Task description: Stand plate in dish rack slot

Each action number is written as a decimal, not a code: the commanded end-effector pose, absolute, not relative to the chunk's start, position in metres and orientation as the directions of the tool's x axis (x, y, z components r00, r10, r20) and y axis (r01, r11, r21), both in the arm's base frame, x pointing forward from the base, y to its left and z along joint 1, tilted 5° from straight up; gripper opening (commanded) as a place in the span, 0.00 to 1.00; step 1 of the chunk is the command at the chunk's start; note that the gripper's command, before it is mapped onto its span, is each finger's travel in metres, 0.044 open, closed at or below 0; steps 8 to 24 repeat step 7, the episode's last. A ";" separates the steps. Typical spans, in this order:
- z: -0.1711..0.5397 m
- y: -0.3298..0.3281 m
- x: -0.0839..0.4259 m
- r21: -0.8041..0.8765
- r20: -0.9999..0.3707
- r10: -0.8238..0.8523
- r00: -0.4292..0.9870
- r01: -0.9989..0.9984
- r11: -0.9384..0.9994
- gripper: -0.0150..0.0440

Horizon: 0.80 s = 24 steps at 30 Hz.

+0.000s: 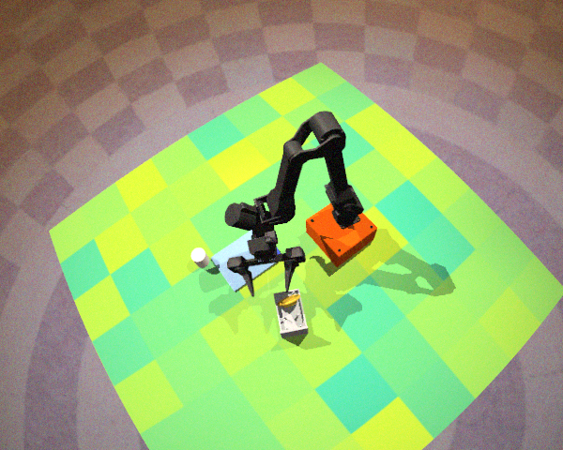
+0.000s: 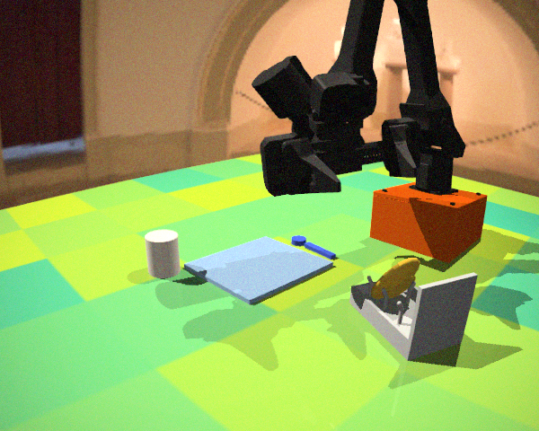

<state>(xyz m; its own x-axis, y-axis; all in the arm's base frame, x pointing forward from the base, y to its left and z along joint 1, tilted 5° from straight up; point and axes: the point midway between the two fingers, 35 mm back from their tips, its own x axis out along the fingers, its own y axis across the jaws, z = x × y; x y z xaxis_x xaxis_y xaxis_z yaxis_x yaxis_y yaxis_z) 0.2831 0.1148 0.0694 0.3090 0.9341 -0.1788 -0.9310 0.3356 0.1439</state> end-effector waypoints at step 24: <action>0.067 0.108 0.319 0.291 -0.373 0.844 0.385 -0.815 0.501 0.93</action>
